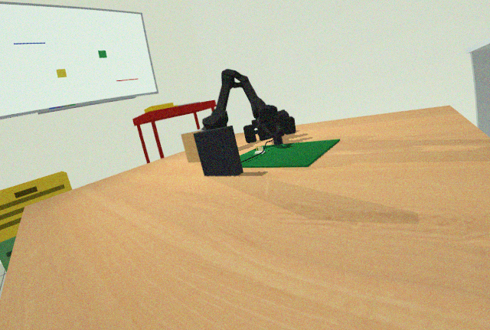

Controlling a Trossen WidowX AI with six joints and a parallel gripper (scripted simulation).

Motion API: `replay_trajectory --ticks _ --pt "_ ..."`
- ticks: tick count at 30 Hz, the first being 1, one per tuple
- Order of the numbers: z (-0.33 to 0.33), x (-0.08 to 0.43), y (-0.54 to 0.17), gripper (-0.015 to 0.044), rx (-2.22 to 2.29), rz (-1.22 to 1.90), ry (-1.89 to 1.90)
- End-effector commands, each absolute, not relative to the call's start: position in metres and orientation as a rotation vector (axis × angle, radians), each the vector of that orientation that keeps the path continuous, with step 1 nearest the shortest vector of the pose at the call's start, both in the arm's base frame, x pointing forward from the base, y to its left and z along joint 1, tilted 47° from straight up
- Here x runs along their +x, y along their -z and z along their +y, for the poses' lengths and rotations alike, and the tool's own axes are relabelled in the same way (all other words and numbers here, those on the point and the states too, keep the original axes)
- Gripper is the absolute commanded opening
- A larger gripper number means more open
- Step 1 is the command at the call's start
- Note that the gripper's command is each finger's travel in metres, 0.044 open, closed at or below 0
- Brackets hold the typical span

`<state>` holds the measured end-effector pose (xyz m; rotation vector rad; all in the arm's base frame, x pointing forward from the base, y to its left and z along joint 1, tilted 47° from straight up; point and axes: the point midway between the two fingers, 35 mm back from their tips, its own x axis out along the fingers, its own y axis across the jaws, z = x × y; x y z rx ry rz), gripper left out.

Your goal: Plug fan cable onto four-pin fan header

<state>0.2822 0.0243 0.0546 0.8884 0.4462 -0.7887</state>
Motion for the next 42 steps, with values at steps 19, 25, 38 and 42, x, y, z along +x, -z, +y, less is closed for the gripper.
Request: replay_trajectory --ticks 19,25,38,42 --pt "0.0321 0.2832 -0.0474 0.0000 0.889 0.447 0.789" --pt "0.0321 0.2832 -0.0474 0.0000 0.889 0.447 0.789" --pt "0.0321 0.2832 -0.0474 0.0000 0.889 0.447 0.789" --pt "0.0321 0.2832 -0.0474 0.0000 0.889 0.447 0.789"
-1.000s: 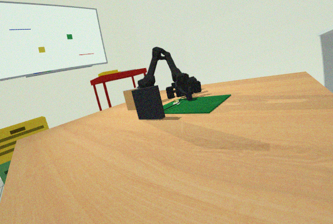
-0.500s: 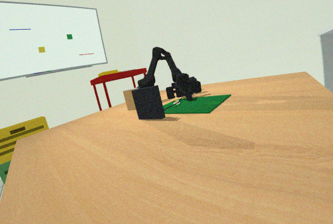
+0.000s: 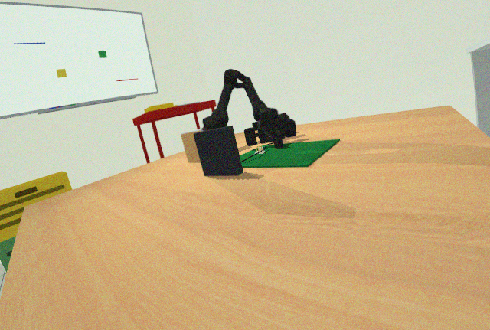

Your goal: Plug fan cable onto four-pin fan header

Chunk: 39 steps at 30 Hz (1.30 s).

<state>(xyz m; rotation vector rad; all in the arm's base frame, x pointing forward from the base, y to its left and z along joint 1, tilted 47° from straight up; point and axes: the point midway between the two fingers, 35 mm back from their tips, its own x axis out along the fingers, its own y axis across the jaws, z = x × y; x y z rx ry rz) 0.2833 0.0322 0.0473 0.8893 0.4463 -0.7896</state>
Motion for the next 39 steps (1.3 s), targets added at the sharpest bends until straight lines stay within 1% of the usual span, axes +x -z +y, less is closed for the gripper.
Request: replay_trajectory --ticks 1,16,21,22,39 --pt "0.0321 0.2832 -0.0474 0.0000 0.889 0.447 0.789" --pt "0.0321 0.2832 -0.0474 0.0000 0.889 0.447 0.789" --pt "0.0322 0.2833 -0.0473 0.0131 0.889 0.446 0.790" --pt "0.0322 0.2833 -0.0473 0.0140 0.889 0.446 0.790" --pt "0.0322 0.2833 -0.0473 0.0140 0.889 0.446 0.790"
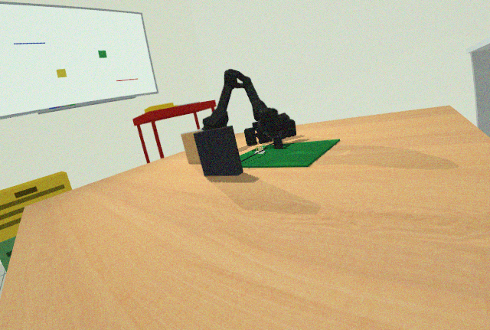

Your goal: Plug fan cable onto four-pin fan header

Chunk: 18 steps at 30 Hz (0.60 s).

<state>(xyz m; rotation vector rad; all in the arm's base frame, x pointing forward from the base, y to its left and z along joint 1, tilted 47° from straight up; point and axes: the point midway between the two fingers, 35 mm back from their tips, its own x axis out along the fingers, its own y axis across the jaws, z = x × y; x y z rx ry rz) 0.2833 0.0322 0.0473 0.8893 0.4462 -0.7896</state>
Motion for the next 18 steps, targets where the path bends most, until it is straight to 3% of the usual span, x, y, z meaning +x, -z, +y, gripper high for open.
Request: replay_trajectory --ticks 1,18 --pt "0.032 0.283 -0.047 0.0140 0.889 0.446 0.790" --pt "0.040 0.271 -0.070 0.0140 0.893 0.451 0.792"
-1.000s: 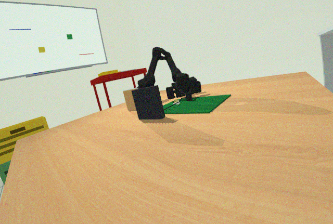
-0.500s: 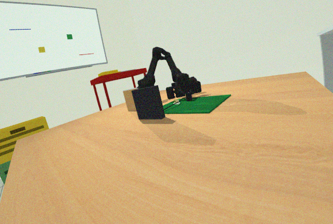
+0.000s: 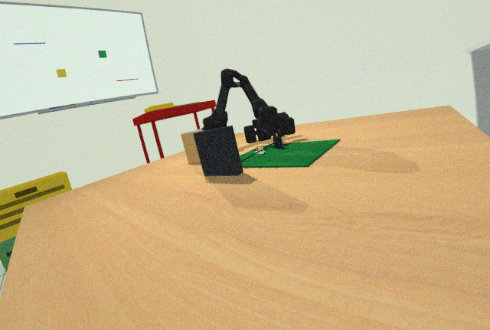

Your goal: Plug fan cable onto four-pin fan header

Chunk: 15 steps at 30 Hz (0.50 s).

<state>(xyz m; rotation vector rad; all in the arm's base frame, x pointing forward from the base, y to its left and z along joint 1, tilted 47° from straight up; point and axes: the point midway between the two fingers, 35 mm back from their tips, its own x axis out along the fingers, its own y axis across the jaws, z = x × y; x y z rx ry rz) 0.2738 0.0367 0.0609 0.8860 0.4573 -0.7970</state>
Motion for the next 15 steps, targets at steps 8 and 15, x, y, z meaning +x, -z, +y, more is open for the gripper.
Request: replay_trajectory --ticks 8,15 --pt "0.043 0.258 -0.090 0.0140 0.894 0.452 0.793" --pt "0.044 0.245 -0.107 0.0140 0.894 0.452 0.792"
